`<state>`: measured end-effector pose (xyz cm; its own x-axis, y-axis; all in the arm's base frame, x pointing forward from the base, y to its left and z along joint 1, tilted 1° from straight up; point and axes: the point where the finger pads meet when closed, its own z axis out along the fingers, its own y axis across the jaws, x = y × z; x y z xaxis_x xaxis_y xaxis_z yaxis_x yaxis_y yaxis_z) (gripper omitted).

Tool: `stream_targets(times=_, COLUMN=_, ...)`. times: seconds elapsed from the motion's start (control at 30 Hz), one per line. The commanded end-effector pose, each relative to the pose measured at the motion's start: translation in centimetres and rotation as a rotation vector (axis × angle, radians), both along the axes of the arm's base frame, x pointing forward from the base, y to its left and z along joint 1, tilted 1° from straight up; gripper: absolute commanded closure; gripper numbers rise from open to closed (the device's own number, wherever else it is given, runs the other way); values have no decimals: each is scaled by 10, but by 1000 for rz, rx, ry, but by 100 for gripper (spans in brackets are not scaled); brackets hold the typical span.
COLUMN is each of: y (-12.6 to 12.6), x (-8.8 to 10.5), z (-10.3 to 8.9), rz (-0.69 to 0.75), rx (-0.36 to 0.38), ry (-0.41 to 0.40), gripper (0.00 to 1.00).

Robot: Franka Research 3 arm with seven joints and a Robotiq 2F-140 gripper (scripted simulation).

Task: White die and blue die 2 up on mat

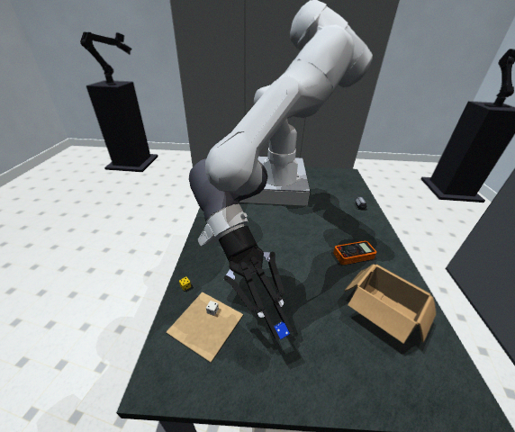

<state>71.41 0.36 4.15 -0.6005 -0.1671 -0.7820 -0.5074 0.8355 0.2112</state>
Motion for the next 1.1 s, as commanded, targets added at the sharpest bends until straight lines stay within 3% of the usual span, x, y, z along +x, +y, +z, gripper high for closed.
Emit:
stream_targets(times=0.0, y=-7, x=2, z=5, rz=27, rx=-74, ry=-155, gripper=79)
stream_targets(times=0.27, y=-28, x=-9, z=3, rz=-61, rx=-110, ry=-246, gripper=79)
stream_targets(times=0.6, y=-30, x=-9, z=1, rz=-67, rx=-113, ry=-251, gripper=79)
stream_targets(times=1.07, y=-30, x=-9, z=-33, rz=-66, rx=-114, ry=-251, gripper=79)
